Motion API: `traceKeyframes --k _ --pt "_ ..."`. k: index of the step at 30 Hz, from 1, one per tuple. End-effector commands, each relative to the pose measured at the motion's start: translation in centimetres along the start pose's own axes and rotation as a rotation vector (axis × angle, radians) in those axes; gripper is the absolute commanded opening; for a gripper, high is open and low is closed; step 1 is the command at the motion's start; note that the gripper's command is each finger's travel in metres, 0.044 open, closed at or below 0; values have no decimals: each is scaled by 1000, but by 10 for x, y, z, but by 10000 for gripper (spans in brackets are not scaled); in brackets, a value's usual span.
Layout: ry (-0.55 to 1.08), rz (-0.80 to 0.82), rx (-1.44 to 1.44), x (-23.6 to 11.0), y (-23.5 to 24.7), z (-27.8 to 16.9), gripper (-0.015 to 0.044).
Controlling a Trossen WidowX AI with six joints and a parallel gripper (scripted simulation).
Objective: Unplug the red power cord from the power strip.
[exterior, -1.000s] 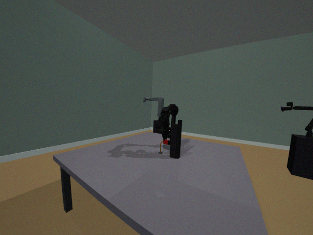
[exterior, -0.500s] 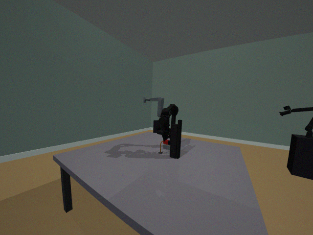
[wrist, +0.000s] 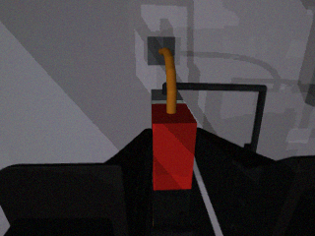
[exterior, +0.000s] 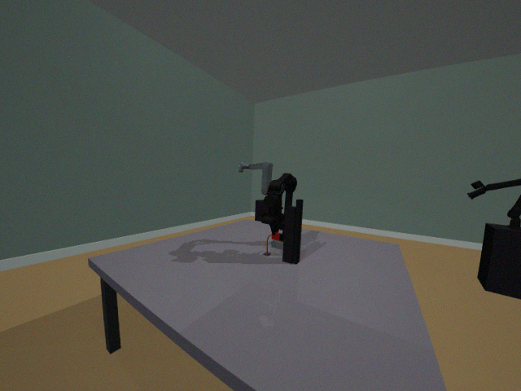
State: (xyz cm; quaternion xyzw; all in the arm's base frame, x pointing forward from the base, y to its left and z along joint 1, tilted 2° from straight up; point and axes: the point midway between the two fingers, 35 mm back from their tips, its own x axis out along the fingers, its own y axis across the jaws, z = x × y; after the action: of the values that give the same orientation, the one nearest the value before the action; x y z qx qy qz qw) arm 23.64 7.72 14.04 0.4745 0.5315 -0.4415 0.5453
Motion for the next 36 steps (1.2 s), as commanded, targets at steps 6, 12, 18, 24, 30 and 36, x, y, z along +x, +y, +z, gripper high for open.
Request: traceKeyframes --k 6,12,18,24,30,36 --pt "-4 1 1 0 2 15 0" --pt "-5 1 2 0 3 25 0" --pt "-6 1 2 0 2 35 0" --pt "-7 0 3 0 1 45 0" --pt "-6 0 4 0 1 38 105" --pt "-6 0 4 0 1 38 263"
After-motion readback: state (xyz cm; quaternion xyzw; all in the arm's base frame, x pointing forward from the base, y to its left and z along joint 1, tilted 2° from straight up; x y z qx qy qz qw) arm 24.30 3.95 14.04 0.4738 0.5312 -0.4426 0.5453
